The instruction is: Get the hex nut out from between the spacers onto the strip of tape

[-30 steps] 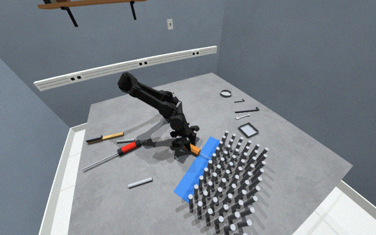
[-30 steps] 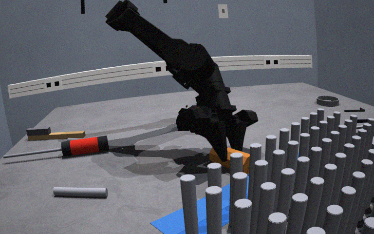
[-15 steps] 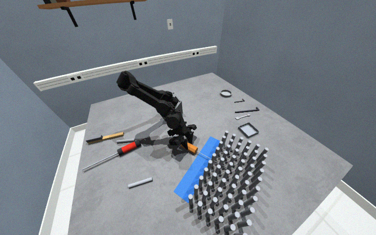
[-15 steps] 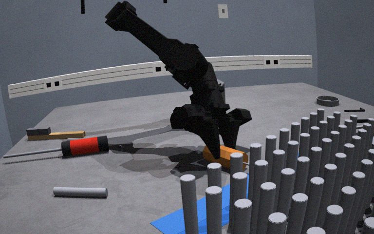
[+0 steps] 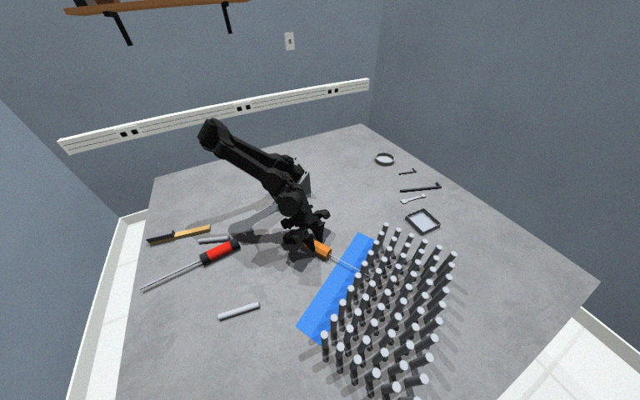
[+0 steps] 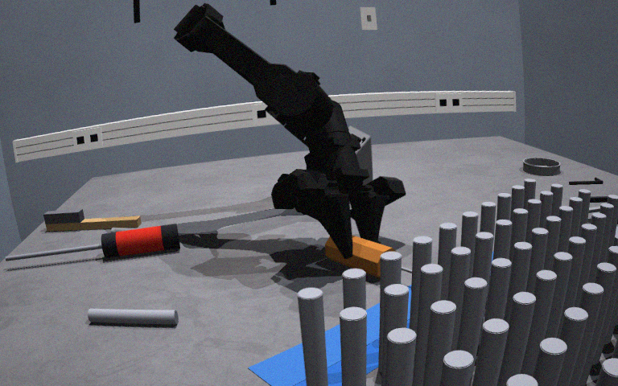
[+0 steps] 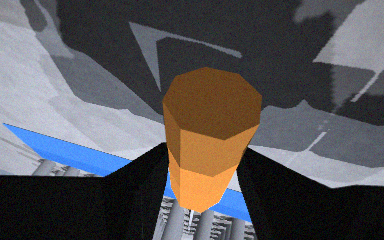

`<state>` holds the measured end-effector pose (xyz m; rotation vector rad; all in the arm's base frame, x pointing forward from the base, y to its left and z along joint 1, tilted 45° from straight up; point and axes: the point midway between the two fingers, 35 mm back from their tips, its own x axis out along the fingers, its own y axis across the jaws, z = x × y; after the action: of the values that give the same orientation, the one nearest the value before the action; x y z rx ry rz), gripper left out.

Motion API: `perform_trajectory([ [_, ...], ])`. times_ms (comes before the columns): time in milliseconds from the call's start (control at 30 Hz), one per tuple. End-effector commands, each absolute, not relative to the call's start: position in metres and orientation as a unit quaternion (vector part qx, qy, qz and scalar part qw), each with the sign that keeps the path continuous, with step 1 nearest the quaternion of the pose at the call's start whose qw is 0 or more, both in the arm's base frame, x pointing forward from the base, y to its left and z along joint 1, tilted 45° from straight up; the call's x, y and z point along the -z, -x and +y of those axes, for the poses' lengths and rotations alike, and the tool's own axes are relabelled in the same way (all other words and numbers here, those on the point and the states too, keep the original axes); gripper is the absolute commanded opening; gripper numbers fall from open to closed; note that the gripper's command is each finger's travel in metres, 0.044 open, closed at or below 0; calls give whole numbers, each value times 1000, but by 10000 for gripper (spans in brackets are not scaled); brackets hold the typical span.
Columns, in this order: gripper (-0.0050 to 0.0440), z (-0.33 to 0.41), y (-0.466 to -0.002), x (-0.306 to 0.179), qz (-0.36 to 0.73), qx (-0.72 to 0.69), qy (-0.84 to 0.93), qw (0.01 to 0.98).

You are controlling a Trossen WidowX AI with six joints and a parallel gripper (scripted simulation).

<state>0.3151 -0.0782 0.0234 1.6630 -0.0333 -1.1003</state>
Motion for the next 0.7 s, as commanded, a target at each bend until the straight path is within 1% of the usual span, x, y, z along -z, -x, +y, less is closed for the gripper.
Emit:
perform_trajectory([
  [0,-50,-80,-313,-31,-16,457,-702,545],
  [667,-50,-88,-290,-40,-17,459,-701,545],
])
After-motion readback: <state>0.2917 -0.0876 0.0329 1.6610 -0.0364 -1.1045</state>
